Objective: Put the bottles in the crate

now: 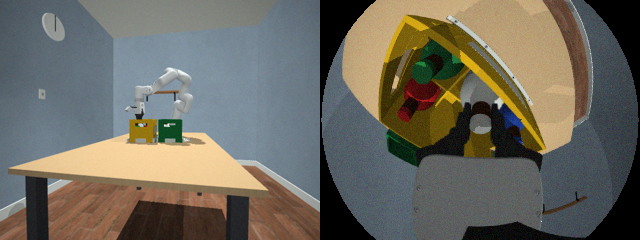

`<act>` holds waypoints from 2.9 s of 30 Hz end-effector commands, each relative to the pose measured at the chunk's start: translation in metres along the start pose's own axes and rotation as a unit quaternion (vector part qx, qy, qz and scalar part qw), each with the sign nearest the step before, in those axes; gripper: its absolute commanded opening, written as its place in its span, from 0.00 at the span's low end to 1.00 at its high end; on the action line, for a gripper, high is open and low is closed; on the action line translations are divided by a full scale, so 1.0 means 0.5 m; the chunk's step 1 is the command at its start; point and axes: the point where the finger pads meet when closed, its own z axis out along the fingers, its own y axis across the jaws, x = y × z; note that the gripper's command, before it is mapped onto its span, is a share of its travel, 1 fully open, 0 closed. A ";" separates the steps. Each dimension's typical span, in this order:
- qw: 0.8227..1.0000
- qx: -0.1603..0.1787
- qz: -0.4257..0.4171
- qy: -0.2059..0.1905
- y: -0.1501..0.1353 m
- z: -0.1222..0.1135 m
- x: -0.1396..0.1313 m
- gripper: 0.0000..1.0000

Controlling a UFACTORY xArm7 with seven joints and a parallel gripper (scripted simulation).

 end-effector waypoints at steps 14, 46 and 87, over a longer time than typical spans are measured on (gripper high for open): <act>1.000 0.000 0.000 0.002 0.001 -0.055 0.002 0.00; 1.000 0.000 0.000 0.002 0.001 -0.149 0.002 0.00; 1.000 -0.001 0.000 0.002 0.001 -0.269 0.002 0.00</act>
